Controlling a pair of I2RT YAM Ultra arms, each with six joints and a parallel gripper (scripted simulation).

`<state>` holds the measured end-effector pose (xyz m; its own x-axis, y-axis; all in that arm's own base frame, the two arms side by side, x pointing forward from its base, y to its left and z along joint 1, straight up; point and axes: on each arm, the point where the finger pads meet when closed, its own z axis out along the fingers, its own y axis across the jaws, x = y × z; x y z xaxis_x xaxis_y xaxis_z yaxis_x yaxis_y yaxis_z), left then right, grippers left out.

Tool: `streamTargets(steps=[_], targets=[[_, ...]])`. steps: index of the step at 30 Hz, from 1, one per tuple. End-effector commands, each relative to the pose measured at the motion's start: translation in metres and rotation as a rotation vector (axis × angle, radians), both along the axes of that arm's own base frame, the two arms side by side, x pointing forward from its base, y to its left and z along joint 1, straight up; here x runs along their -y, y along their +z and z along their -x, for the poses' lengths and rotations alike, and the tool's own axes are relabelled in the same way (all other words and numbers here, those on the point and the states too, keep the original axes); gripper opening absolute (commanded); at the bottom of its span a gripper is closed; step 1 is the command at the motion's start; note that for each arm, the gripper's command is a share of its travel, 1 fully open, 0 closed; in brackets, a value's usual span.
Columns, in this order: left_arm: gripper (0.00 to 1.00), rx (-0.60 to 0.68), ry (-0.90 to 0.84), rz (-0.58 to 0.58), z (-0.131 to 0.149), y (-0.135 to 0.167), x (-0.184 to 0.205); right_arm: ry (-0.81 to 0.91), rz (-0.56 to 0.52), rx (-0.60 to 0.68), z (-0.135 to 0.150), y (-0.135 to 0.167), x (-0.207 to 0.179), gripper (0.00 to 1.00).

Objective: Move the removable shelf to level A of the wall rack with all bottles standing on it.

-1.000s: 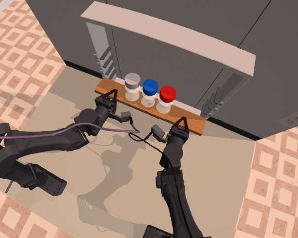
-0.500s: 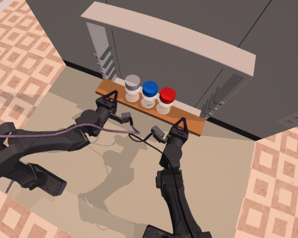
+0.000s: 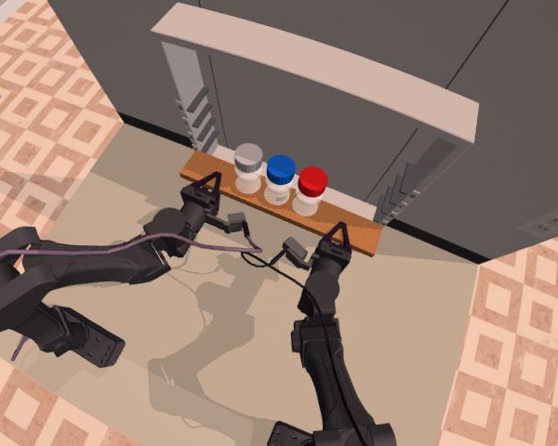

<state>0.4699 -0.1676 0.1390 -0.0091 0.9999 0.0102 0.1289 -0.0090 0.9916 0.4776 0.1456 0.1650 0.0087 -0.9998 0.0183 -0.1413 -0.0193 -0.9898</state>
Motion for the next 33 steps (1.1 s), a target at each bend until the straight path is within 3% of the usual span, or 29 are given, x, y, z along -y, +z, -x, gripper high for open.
streamTargets(steps=[1,33], targets=[[0.00,0.129,0.015,0.008,-0.003,0.033,-0.003,-0.006,-0.019,0.142,-0.004,0.042,0.000,0.00],[0.00,0.129,0.015,0.008,-0.028,0.029,-0.004,-0.006,-0.019,0.142,-0.029,0.038,0.000,0.00]])
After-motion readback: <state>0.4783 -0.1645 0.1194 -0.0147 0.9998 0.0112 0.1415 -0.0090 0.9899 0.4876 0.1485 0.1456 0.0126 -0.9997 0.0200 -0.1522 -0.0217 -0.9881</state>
